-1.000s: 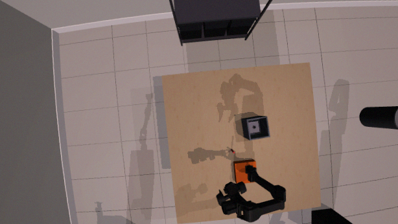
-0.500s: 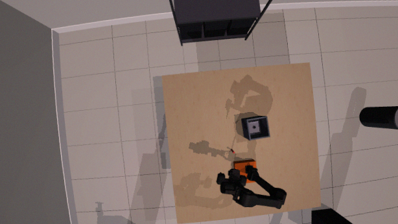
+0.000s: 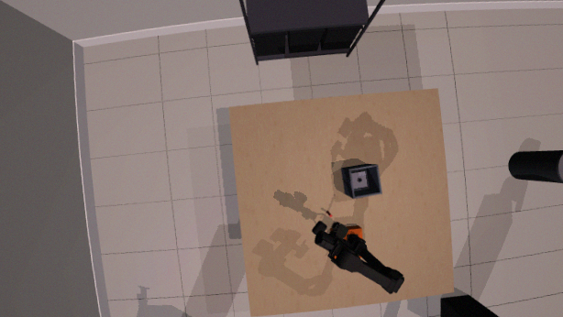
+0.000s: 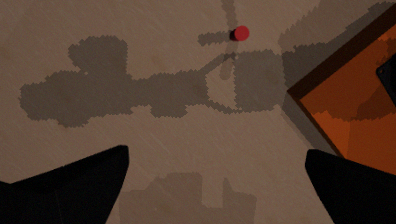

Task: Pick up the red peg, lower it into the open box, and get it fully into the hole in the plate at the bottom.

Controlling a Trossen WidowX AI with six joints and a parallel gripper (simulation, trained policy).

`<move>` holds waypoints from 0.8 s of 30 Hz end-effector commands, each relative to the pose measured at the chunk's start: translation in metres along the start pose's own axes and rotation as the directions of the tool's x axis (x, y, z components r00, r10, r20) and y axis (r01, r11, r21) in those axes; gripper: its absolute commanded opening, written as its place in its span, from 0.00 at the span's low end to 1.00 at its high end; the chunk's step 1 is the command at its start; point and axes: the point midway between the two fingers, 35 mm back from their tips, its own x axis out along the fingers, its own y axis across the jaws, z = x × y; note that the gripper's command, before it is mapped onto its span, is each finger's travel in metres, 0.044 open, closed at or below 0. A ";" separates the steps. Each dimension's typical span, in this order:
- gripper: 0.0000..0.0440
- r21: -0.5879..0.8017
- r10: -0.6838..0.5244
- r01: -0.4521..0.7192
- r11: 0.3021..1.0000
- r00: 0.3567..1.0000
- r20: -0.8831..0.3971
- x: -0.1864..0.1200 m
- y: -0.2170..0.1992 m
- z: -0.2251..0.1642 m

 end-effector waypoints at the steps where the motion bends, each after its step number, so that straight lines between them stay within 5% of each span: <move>1: 1.00 0.079 -0.030 0.030 0.996 1.000 -0.006 0.011 -0.002 0.009; 24: 1.00 0.361 -0.163 0.176 0.916 0.984 -0.066 0.097 -0.021 0.046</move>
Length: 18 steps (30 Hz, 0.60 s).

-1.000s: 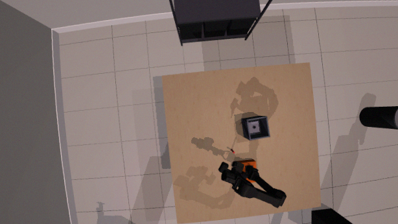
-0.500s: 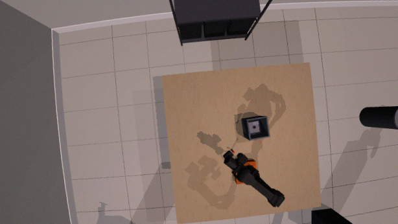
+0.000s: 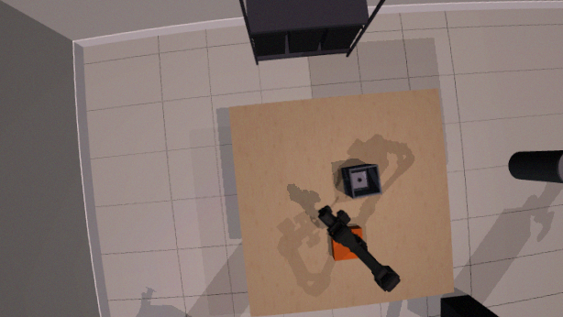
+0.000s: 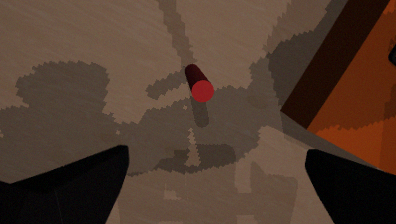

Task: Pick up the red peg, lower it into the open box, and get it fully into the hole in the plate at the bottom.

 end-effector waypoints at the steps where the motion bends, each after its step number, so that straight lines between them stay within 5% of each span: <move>1: 1.00 0.031 -0.017 0.017 0.999 1.000 -0.006 0.014 -0.001 0.004; 18: 0.91 0.137 -0.030 0.029 0.990 1.000 0.002 0.072 -0.003 0.022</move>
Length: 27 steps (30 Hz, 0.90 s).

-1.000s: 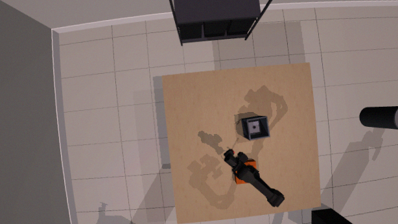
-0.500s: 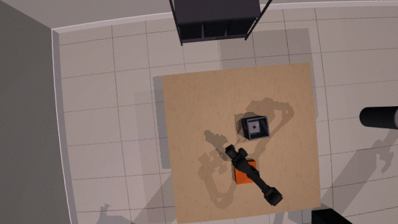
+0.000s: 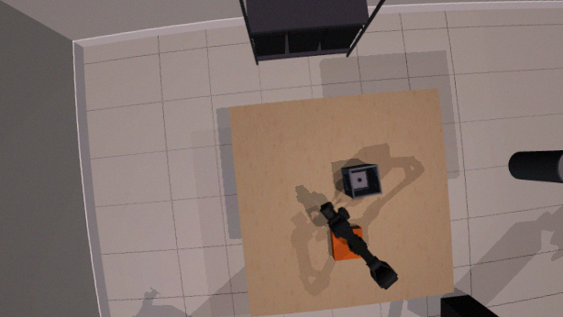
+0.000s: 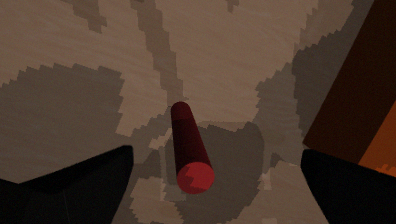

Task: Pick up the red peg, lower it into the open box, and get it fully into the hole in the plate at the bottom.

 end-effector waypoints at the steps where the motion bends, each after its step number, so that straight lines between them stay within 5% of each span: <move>1: 0.87 0.023 0.003 -0.003 1.000 1.000 0.005 0.009 0.001 0.003; 16: 0.05 -0.004 0.032 -0.032 0.999 0.999 -0.023 0.025 0.020 0.002; 27: 0.00 0.035 0.126 -0.124 0.992 0.988 -0.094 -0.002 0.033 -0.006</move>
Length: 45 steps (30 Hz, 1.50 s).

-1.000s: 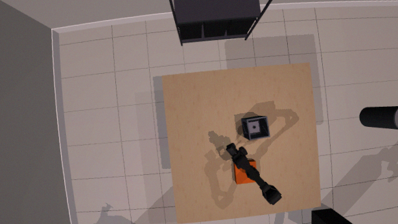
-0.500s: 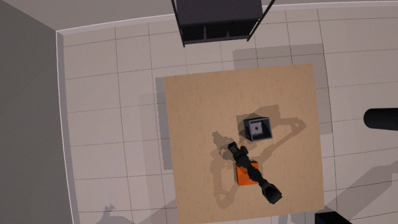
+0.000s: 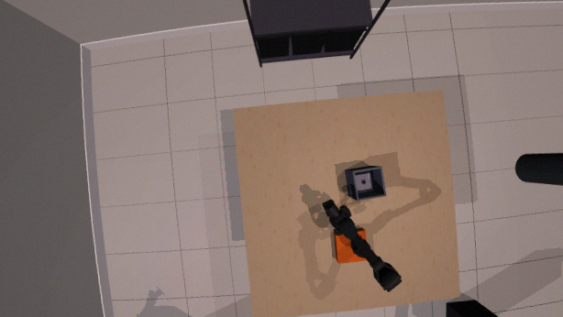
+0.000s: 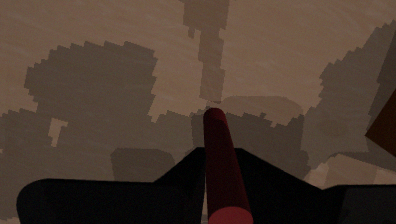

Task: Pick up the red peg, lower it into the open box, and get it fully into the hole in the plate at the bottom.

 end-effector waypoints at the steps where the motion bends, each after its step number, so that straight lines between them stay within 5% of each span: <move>1: 0.00 0.015 0.028 -0.028 0.999 0.999 -0.024 -0.009 0.005 -0.003; 21: 0.00 0.001 0.217 -0.217 0.976 0.974 -0.066 -0.083 0.033 0.001; 45: 0.00 0.032 0.329 -0.333 0.942 0.939 0.097 -0.162 0.047 0.075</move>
